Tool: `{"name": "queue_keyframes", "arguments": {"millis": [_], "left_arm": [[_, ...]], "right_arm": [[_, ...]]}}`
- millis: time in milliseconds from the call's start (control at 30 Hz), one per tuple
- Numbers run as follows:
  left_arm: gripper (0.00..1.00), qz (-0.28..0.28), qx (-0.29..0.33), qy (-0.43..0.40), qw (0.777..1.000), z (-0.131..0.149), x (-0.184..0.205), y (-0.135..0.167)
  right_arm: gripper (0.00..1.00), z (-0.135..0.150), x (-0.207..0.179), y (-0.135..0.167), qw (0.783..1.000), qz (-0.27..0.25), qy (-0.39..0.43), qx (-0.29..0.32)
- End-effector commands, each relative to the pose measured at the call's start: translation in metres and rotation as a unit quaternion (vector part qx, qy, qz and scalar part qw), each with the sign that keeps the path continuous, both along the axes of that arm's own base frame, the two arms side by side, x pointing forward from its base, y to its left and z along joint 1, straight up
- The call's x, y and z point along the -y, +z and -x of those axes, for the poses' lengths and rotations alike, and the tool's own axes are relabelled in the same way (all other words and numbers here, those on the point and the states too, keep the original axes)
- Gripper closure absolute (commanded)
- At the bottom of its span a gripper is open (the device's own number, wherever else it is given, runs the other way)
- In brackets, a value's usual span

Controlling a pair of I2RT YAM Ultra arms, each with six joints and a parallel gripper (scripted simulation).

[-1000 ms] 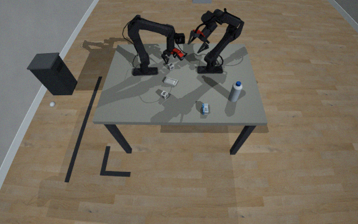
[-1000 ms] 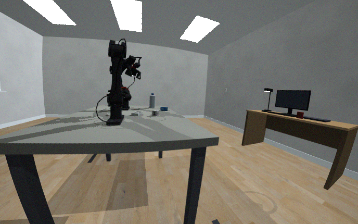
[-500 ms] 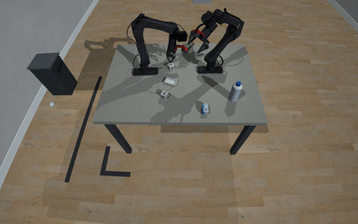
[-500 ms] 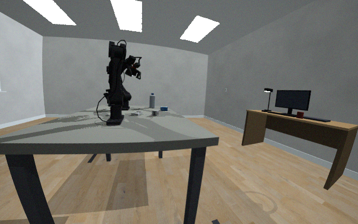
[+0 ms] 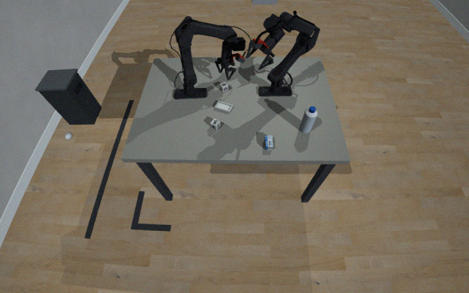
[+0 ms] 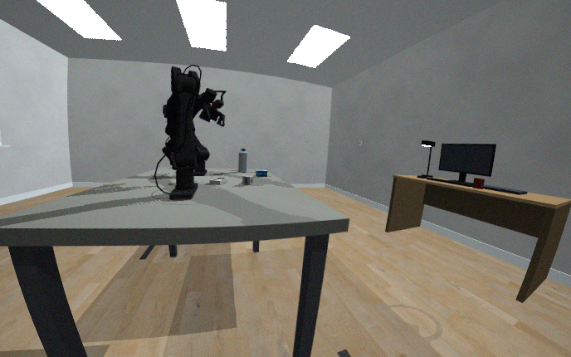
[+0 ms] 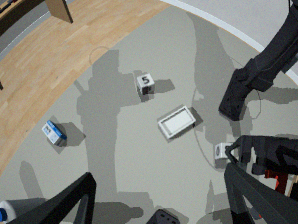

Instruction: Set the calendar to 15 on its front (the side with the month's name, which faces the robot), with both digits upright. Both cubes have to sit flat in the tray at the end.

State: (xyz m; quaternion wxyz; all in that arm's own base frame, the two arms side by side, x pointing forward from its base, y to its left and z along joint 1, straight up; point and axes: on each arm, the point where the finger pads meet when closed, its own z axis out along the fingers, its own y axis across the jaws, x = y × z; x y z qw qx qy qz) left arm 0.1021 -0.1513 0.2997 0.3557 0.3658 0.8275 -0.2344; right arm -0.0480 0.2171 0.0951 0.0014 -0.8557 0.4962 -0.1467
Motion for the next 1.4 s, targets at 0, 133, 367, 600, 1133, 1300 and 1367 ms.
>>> {"name": "queue_keyframes", "arguments": {"millis": [0, 133, 367, 600, 1133, 1300, 1367], "left_arm": [[0.00, 0.007, 0.007, 0.000, 1.000, 0.002, -0.003, 0.006], [0.00, 0.007, 0.007, 0.000, 1.000, 0.002, -0.003, 0.006], [0.00, 0.007, 0.007, 0.000, 1.000, 0.002, -0.003, 0.006], [0.00, 0.007, 0.007, 0.000, 1.000, 0.002, -0.003, 0.006], [0.00, 0.001, 0.003, 0.000, 1.000, 0.003, -0.005, 0.004], [0.00, 0.004, 0.005, -0.025, 1.000, 0.020, -0.013, 0.001], [0.00, 0.008, 0.007, -0.050, 0.999, 0.032, -0.019, -0.003]], "right_arm": [[0.00, 0.002, -0.007, 0.008, 0.992, 0.019, 0.121, 0.003], [0.00, 0.005, -0.009, 0.010, 0.977, 0.037, 0.210, 0.007], [0.00, 0.011, -0.015, 0.013, 0.947, 0.047, 0.316, 0.011], [0.00, 0.016, -0.015, 0.014, 0.920, 0.054, 0.388, 0.015], [0.00, 0.020, -0.016, 0.015, 0.932, 0.041, 0.360, 0.004], [0.00, 0.016, -0.008, 0.007, 0.965, 0.026, 0.260, -0.012], [0.00, 0.012, -0.006, 0.005, 0.978, 0.015, 0.206, -0.019]]}}
